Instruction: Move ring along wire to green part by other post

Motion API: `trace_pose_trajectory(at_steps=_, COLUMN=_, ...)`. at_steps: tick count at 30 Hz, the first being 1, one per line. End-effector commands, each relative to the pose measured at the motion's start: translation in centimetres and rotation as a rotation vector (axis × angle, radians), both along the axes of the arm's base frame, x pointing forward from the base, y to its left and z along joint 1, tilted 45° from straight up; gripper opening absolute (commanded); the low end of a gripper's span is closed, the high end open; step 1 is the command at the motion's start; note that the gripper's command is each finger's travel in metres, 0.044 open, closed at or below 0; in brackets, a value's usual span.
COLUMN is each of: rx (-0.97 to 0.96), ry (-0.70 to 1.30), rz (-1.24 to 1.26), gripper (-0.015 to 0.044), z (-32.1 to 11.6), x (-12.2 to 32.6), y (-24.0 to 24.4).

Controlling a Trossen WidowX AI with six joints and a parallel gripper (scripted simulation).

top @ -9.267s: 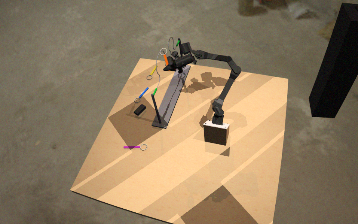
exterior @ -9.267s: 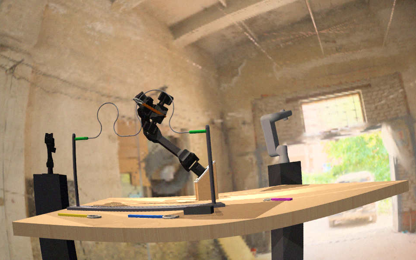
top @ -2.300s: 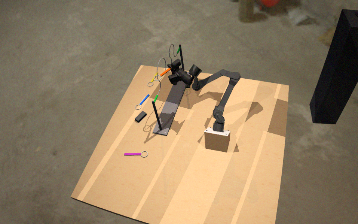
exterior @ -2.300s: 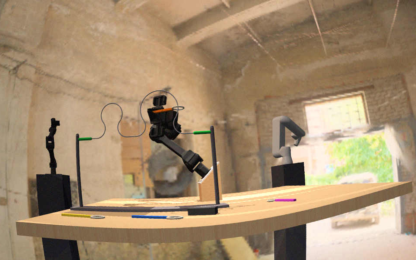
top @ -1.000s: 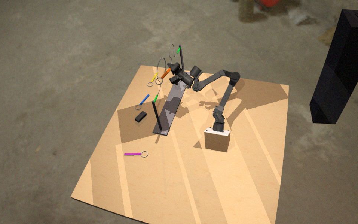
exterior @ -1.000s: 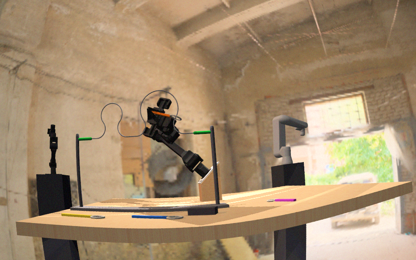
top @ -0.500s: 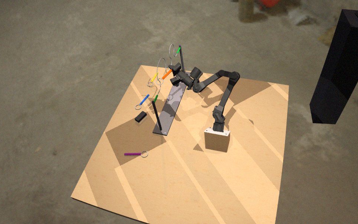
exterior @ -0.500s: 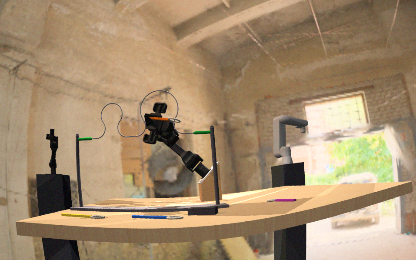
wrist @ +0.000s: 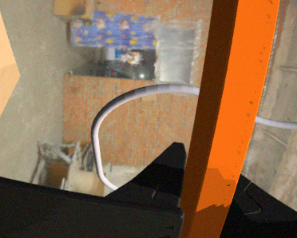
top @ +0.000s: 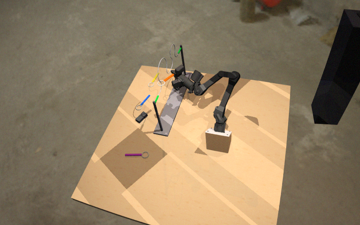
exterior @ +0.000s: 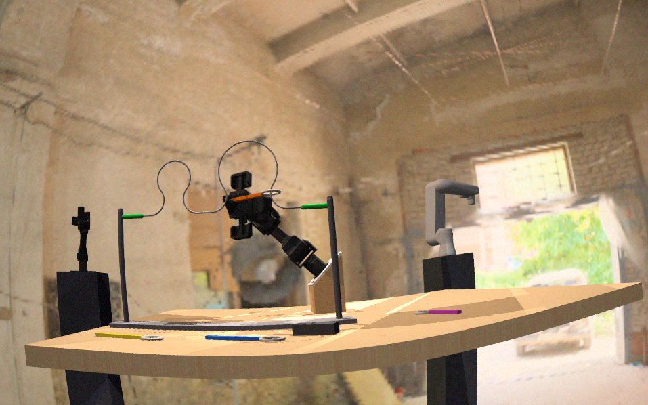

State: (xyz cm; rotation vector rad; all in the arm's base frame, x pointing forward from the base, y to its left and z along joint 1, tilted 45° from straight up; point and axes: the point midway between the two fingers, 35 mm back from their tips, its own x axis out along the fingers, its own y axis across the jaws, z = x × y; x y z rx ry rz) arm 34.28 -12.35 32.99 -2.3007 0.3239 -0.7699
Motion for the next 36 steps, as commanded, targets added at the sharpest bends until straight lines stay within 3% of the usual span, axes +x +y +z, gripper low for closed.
trace_pose_trajectory(at_steps=1, rx=0.107, ry=-0.020, rz=-0.007, gripper=-0.0150, z=-1.3, x=-0.3, y=-1.2)
trace_pose_trajectory(at_steps=18, rx=0.506, ry=-0.057, rz=0.076, gripper=-0.0150, z=-6.5, x=0.1, y=-4.4)
trace_pose_trajectory(at_steps=36, rx=0.929, ry=-0.158, rz=0.092, gripper=-0.0150, z=-13.2, x=0.2, y=-4.6)
